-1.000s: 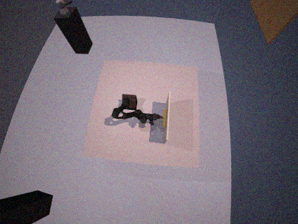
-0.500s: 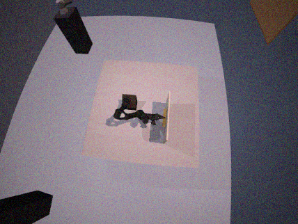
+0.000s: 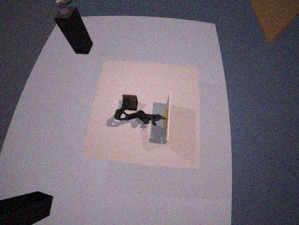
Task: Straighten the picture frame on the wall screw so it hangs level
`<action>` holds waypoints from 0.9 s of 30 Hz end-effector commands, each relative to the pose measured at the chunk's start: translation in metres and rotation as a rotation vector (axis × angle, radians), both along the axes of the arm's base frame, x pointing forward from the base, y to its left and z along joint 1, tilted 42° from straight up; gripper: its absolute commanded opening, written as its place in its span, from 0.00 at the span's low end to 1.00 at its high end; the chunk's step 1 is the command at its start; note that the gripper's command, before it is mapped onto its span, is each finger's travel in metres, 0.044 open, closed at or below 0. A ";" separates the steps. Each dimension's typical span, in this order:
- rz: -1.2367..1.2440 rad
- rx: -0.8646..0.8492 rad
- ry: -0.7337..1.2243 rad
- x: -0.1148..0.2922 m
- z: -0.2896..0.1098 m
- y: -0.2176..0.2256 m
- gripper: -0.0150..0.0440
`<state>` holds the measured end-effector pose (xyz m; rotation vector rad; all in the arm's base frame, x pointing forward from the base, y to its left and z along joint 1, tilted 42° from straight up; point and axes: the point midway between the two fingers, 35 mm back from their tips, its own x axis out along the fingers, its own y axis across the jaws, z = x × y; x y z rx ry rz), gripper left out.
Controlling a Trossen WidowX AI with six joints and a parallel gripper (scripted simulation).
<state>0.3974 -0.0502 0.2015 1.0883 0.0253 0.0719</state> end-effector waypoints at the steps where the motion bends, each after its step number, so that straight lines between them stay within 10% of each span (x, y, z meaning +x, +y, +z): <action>1: -0.005 -0.004 -0.002 0.000 0.000 -0.001 0.69; 27: -0.005 -0.004 -0.002 0.001 0.001 -0.001 0.54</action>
